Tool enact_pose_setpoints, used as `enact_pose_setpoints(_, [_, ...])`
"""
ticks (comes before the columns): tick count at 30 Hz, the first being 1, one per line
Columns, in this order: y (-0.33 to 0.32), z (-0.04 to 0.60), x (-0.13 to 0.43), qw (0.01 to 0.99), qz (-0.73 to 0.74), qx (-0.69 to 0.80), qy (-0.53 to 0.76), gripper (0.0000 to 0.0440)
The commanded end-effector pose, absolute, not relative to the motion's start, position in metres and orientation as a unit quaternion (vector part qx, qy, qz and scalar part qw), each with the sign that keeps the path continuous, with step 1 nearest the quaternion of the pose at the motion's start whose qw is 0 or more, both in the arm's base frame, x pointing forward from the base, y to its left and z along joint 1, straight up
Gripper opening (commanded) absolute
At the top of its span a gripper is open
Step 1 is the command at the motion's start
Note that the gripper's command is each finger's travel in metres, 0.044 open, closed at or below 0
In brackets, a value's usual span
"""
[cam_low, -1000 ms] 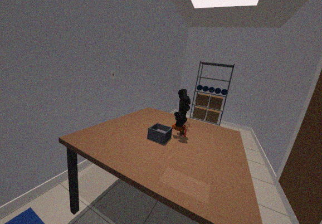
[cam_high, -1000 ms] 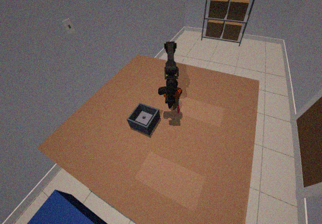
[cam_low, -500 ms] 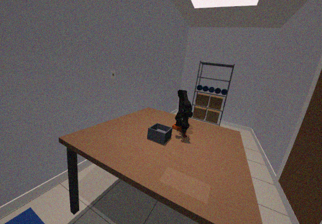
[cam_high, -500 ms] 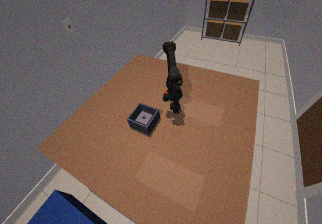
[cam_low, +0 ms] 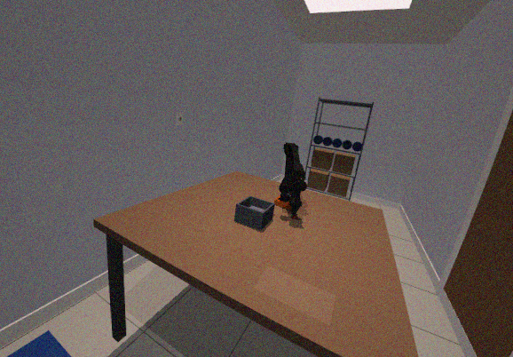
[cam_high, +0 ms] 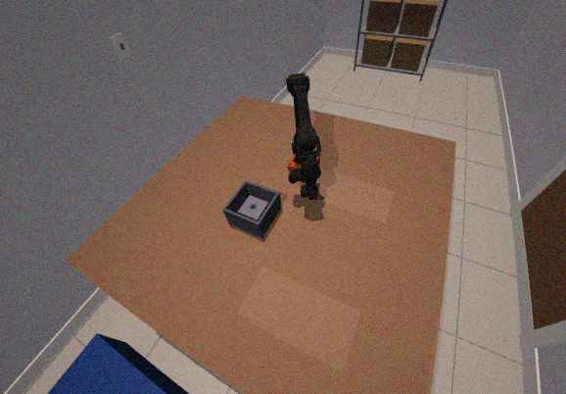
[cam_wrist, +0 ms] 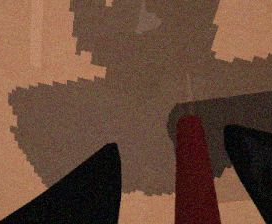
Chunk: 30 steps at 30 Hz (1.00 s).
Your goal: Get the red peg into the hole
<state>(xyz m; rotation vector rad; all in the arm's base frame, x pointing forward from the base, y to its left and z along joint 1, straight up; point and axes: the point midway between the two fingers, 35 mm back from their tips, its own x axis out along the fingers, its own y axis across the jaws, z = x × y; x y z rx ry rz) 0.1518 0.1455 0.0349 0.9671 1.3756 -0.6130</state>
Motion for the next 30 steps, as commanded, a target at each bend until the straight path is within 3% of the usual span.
enact_pose_setpoints(1, [0.147,0.034,0.151,0.62,-0.263,0.419,0.609,0.0115])
enact_pose_setpoints(5, [0.146,0.033,0.15,0.61,-0.264,0.419,0.619,0.0024])
enact_pose_setpoints(20, [0.137,0.091,0.187,0.687,-0.214,0.389,0.575,0.0023])
enact_pose_setpoints(30, [0.119,0.137,0.225,0.72,-0.216,0.392,0.531,0.0])
